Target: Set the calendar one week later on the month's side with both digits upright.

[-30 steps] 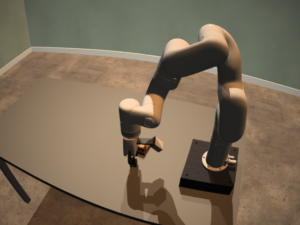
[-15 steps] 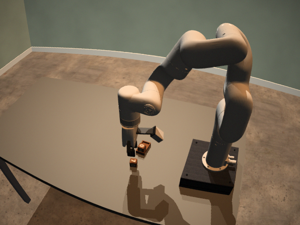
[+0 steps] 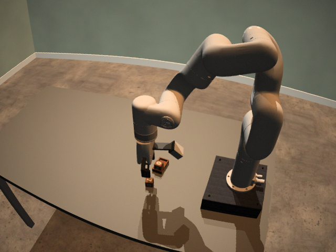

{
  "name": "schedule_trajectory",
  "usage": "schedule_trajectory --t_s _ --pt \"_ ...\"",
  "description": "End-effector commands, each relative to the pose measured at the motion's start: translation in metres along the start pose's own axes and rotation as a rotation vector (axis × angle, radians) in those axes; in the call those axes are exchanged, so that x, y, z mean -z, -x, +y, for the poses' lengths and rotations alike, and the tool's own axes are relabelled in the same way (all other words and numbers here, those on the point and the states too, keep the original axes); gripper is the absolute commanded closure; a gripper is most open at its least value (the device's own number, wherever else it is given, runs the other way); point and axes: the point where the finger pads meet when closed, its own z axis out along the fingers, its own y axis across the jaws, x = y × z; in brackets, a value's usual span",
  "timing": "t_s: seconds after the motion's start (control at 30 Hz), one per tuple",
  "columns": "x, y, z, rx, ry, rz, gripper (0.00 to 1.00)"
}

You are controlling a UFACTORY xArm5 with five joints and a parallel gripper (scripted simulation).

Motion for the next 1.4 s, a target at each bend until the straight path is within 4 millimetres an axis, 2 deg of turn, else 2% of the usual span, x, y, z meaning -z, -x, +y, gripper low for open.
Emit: schedule_trajectory --t_s 0.0,0.53,0.57,1.37 --pt "0.001 0.0013 0.0 0.0 0.0 -0.003 0.0" --pt "-0.0024 0.0 -0.0001 0.0 0.0 -0.003 0.0" --pt "-0.0024 0.0 -0.0001 0.0 0.0 -0.003 0.53" --pt "-0.0024 0.0 -0.0001 0.0 0.0 -0.003 0.53"
